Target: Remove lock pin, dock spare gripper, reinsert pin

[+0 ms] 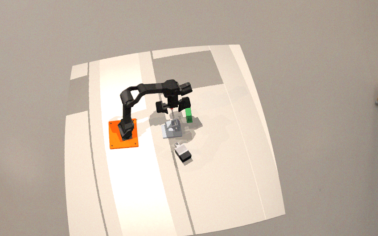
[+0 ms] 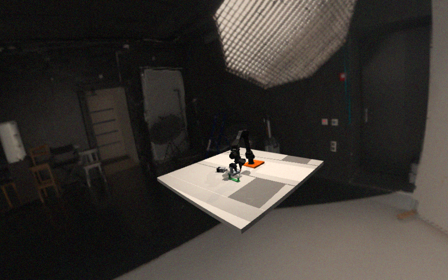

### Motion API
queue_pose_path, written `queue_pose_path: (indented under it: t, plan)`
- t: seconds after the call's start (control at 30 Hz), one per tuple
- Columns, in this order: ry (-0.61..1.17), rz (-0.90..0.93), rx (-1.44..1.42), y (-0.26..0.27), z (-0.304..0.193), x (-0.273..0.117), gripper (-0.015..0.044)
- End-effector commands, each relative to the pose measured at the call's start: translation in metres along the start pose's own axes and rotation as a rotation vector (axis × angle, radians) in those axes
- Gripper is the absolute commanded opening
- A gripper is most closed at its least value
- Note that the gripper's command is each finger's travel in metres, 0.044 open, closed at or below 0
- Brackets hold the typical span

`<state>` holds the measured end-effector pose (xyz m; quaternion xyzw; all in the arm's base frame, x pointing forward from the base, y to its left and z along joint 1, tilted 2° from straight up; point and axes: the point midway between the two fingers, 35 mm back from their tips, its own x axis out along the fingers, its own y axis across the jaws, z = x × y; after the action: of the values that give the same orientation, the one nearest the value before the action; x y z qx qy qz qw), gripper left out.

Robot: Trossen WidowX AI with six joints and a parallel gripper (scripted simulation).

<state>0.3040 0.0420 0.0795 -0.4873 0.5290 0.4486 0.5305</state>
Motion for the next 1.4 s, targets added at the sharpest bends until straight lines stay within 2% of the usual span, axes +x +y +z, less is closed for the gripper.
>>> queue_pose_path:
  t: [0.0, 0.4, 0.77, 1.07, 1.37]
  plan:
    - [-0.001, 0.009, 0.0, 0.003, -0.0003, 0.008, 0.03]
    - [-0.001, 0.009, 0.0, 0.0042, -0.0006, 0.0152, 0.03]
    - [-0.001, 0.009, 0.0, 0.0042, -0.0006, 0.0152, 0.0011]
    - [-0.004, 0.009, 0.0, 0.0036, -0.0005, 0.015, 0.0]
    - [-0.13, 0.009, 0.035, 0.0015, 0.003, 0.0071, 0.0]
